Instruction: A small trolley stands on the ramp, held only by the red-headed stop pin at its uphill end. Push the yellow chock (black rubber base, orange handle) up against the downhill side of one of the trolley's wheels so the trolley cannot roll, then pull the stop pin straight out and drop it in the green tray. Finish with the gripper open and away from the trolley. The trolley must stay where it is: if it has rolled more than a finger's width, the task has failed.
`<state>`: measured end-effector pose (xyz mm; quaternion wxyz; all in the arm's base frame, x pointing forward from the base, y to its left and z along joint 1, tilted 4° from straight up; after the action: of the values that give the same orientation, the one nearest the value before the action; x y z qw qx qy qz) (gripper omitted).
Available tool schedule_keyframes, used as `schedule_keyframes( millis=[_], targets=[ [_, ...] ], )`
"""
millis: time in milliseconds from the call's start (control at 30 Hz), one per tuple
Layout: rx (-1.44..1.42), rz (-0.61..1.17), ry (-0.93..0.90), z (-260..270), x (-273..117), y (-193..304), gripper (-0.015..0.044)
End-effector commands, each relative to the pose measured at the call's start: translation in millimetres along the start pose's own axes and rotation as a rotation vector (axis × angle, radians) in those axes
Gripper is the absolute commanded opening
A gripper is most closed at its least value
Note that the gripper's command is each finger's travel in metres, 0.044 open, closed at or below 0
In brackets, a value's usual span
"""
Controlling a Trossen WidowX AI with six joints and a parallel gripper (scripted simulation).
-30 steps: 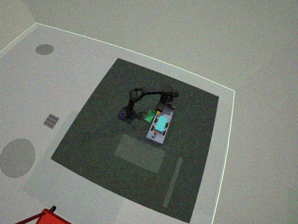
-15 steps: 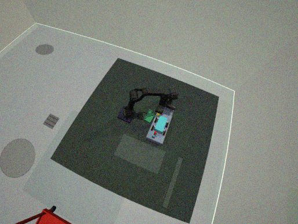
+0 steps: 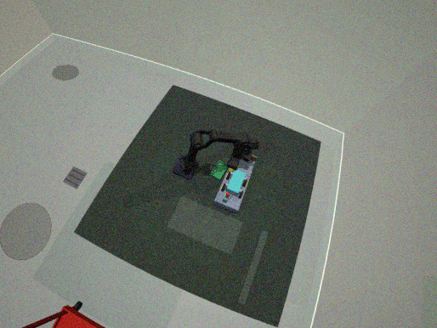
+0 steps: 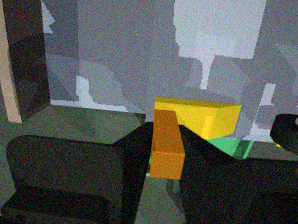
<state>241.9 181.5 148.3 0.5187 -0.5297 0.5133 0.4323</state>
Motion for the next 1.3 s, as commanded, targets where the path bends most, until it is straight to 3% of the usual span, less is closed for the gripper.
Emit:
schedule_keyframes(
  millis=[0, 1267],
  targets=[
    [-0.004, -0.003, 0.006, -2.2, 1.8, -0.6, 0.0],
    [-0.004, -0.003, 0.008, -30.6, 2.5, -5.9, 0.0]
  ],
)
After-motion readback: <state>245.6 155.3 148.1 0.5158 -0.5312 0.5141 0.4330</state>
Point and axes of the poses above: the point midway between the two fingers, 35 mm back from their tips, its own x axis out along the fingers, its own z axis across the jaws, y = z × x, the point moved 3 cm from there along -x, back along the fingers, and after that the axes turned 10 degrees about x, right-handed, at the moved point
